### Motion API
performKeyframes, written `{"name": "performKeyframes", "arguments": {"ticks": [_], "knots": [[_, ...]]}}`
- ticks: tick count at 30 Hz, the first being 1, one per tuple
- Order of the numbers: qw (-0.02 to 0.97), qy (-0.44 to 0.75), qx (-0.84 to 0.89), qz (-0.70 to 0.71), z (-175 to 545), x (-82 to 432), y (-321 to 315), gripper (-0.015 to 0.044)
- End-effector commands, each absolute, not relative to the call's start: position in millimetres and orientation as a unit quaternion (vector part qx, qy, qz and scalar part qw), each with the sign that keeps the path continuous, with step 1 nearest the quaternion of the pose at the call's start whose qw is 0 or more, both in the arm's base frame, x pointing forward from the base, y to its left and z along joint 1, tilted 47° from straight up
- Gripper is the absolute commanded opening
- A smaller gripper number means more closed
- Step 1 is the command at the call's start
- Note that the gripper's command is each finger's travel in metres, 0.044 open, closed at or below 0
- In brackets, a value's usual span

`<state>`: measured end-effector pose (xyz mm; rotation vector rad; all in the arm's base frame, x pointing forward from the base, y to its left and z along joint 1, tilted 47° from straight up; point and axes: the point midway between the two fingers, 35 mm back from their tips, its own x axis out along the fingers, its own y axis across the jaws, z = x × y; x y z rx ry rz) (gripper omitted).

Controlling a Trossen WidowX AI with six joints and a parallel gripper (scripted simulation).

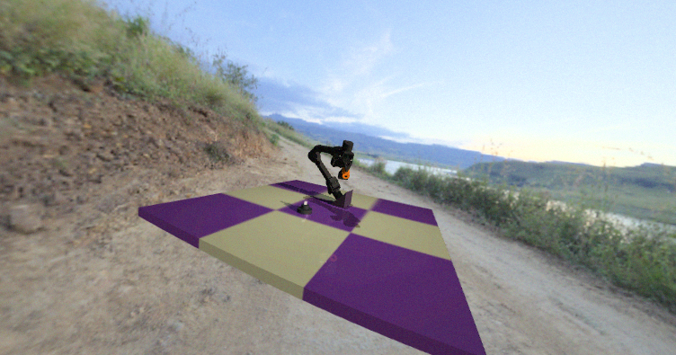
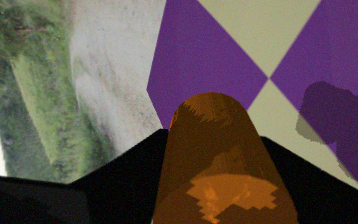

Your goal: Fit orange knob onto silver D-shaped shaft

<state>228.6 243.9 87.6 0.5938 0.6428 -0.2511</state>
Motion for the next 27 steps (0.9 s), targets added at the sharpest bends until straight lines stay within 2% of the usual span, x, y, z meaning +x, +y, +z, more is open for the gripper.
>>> {"name": "performKeyframes", "arguments": {"ticks": [1,27], "knots": [[0.897,0.312,0.286,-0.129,85.7,229.4,241.2,0.0],[0.834,0.376,0.198,-0.353,52.5,244.4,217.3,0.0]]}}
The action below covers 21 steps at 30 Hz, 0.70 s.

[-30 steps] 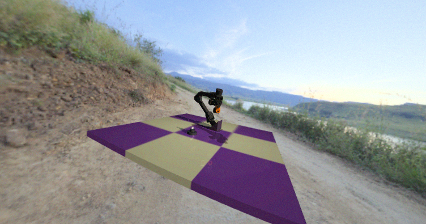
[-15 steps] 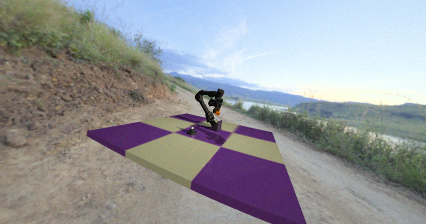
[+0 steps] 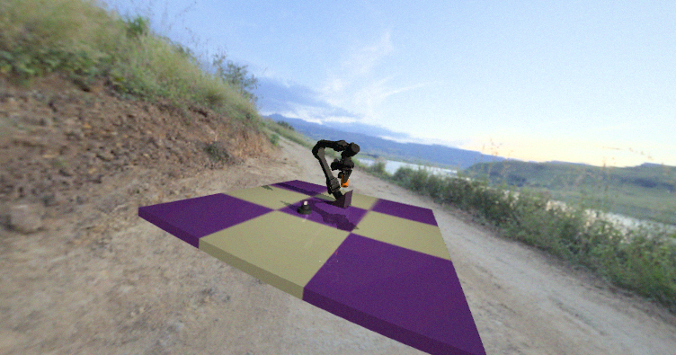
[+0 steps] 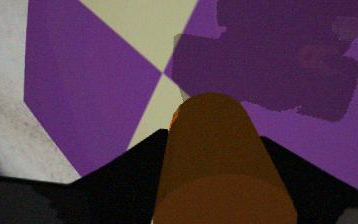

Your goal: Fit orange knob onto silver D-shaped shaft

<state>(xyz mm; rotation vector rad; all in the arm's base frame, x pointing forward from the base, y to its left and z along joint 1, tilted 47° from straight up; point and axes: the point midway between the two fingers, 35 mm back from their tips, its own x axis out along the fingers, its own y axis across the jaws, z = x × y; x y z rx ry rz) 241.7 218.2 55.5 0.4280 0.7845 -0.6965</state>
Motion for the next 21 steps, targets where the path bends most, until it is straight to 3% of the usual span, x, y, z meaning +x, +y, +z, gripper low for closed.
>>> {"name": "performKeyframes", "arguments": {"ticks": [1,21], "knots": [[0.83,0.378,0.194,-0.362,51.2,245.1,216.3,0.0],[0.733,0.409,0.11,-0.532,24.5,257.6,195.2,0.0]]}}
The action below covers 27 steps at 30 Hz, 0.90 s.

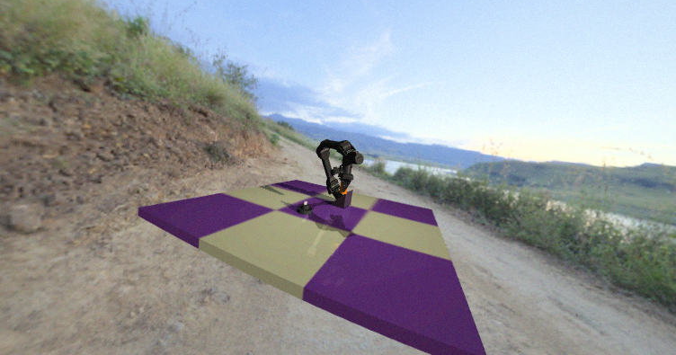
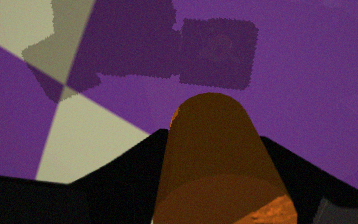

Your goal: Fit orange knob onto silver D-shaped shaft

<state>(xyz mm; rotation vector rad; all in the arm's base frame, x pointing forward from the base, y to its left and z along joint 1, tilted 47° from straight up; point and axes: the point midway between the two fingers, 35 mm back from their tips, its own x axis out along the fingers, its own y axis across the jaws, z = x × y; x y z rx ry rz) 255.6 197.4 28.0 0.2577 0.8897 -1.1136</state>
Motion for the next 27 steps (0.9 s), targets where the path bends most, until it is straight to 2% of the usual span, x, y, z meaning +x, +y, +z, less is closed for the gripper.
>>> {"name": "performKeyframes", "arguments": {"ticks": [1,27], "knots": [[0.727,0.41,0.106,-0.541,23.3,258.1,194.0,0.0],[0.72,0.408,0.103,-0.552,-60.9,278.0,120.1,0.0]]}}
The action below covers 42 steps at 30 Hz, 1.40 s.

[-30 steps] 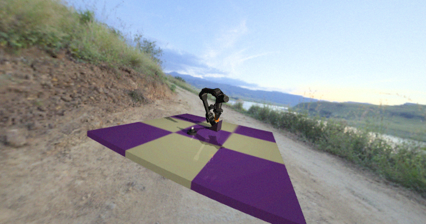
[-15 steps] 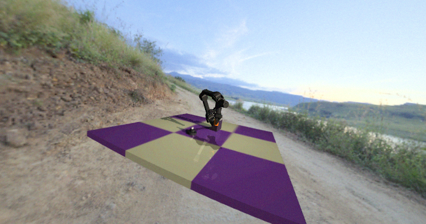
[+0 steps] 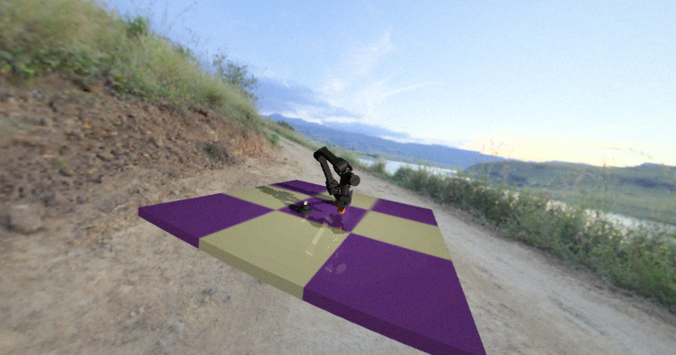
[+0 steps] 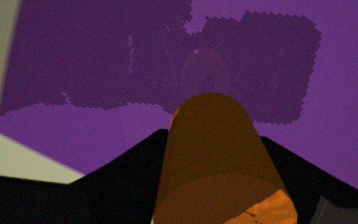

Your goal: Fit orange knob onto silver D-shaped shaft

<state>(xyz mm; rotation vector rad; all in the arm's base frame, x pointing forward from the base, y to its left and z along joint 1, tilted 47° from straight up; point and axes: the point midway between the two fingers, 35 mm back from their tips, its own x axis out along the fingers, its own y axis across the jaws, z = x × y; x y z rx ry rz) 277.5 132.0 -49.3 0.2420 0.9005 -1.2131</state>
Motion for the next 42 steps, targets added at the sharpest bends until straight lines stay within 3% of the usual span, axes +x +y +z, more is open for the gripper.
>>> {"name": "performKeyframes", "arguments": {"ticks": [1,11,20,36,42], "knots": [[0.719,0.408,0.103,-0.553,-64.9,278.7,116.1,0.0],[0.718,0.407,0.102,-0.556,-78.3,280.9,102.5,0.0],[0.717,0.407,0.105,-0.557,-77.2,281.3,104.0,0.0236],[0.717,0.407,0.105,-0.557,-77.2,281.3,104.0,0.024],[0.717,0.408,0.103,-0.555,-29.5,278.5,154.9,0.0398]]}}
